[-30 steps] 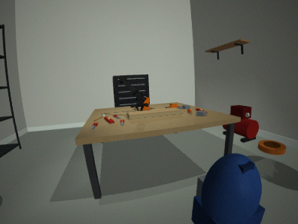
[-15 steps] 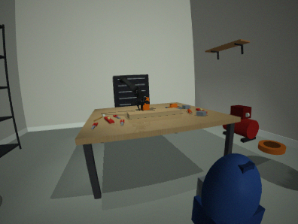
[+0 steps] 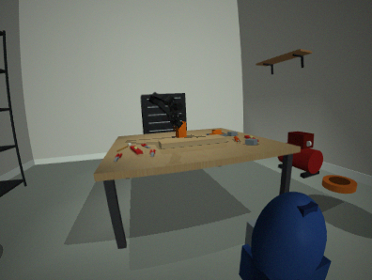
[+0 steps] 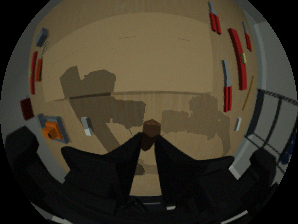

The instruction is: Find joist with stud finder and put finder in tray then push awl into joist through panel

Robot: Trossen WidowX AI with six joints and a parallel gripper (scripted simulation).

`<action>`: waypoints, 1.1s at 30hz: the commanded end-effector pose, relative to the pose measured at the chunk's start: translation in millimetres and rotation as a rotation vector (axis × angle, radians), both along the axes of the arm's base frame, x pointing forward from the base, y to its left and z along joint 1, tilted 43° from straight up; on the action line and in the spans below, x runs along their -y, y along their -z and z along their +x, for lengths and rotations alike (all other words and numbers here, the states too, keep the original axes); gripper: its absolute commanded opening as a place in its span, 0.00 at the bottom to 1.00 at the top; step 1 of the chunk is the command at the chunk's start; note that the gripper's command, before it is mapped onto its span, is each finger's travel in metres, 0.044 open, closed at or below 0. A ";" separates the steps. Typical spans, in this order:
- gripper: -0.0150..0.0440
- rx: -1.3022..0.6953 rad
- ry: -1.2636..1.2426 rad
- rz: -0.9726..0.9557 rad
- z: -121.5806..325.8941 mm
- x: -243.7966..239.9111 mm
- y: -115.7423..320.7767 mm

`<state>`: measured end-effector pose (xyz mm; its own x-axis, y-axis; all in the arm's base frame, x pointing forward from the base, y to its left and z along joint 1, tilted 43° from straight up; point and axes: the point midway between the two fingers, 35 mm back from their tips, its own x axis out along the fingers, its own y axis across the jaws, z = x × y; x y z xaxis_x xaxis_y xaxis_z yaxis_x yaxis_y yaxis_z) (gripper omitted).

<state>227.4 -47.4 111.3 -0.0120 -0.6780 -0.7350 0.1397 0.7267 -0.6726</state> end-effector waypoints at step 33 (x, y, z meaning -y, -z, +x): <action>0.25 0.432 -0.566 -0.061 102.1 -145.9 78.2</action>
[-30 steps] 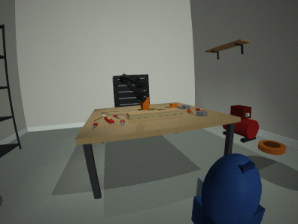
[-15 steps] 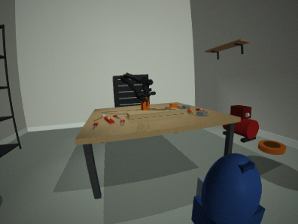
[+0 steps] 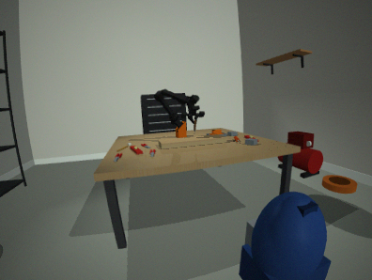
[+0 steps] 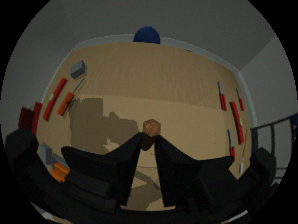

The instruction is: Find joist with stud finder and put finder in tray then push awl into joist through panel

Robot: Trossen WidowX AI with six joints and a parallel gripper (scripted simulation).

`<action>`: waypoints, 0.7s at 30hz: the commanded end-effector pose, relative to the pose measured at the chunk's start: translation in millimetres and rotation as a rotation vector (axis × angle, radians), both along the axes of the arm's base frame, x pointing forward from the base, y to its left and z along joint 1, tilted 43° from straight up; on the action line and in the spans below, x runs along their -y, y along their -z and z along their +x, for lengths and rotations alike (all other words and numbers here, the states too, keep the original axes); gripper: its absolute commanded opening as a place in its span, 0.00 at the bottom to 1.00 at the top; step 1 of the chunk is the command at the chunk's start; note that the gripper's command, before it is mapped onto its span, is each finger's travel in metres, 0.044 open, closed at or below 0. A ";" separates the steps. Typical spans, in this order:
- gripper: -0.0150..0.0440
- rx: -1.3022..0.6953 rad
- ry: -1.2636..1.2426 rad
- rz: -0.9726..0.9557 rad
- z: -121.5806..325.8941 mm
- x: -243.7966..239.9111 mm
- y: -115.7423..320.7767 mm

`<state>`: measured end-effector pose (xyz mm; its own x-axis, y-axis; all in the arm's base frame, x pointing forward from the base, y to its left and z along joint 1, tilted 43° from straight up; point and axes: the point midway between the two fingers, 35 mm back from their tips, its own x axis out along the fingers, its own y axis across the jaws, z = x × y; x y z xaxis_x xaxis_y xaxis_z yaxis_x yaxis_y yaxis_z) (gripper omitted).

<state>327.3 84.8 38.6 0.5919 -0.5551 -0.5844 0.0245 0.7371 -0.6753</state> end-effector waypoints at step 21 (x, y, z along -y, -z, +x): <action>0.25 0.210 -0.210 -0.005 2.7 -72.2 23.2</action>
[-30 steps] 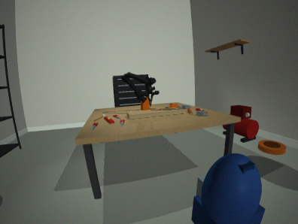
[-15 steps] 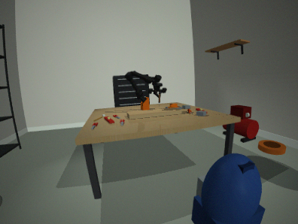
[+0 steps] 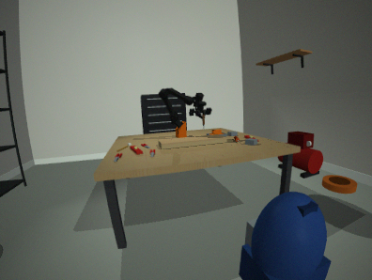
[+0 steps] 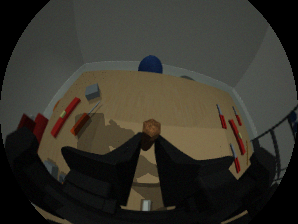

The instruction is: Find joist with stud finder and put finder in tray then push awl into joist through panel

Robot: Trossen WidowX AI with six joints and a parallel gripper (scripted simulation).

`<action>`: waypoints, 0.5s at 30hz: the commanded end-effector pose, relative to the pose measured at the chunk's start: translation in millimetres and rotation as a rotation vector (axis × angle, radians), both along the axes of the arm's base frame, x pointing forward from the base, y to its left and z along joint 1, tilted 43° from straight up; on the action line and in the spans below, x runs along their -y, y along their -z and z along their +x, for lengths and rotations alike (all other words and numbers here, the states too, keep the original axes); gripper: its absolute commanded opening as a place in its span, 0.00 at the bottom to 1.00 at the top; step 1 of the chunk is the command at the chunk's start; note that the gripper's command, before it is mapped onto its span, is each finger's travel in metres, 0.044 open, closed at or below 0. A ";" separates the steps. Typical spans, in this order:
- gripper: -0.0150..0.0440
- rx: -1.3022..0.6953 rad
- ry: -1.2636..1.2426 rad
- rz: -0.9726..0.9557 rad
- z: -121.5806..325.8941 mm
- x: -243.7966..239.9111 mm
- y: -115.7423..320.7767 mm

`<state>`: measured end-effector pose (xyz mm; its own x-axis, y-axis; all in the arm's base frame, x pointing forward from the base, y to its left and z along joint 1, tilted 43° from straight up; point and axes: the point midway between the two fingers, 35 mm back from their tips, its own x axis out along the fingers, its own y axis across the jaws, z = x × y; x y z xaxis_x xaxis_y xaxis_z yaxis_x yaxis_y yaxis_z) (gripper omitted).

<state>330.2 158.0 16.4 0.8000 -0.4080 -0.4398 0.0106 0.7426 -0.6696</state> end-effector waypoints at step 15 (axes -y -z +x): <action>0.25 0.002 -0.001 -0.008 1.0 7.5 9.2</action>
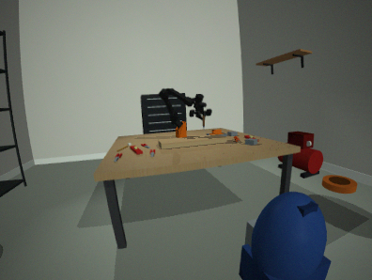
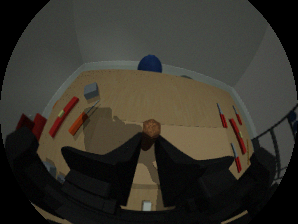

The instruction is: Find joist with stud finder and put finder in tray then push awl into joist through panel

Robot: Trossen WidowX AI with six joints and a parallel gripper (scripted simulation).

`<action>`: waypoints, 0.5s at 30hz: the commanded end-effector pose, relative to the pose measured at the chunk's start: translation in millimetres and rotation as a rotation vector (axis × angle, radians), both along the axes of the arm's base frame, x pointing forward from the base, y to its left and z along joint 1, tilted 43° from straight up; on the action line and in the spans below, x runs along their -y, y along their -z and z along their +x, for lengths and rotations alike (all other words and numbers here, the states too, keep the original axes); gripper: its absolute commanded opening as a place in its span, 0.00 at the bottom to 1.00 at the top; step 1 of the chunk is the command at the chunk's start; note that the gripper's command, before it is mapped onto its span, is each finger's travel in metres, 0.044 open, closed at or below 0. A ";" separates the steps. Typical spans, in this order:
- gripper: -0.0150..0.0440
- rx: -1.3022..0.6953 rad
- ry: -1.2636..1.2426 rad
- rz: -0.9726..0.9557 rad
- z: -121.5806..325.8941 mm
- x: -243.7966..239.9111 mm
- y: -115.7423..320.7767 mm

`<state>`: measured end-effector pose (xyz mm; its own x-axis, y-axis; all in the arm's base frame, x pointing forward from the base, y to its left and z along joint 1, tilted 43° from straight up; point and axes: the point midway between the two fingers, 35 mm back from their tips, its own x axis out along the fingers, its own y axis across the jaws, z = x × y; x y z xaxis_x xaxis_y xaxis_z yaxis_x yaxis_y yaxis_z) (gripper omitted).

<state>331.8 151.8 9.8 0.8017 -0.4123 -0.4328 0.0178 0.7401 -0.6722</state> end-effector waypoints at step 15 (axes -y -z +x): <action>0.25 -0.005 -0.004 -0.004 0.2 8.2 10.3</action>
<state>332.7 144.6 2.3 0.8016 -0.4150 -0.4304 0.0207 0.7387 -0.6737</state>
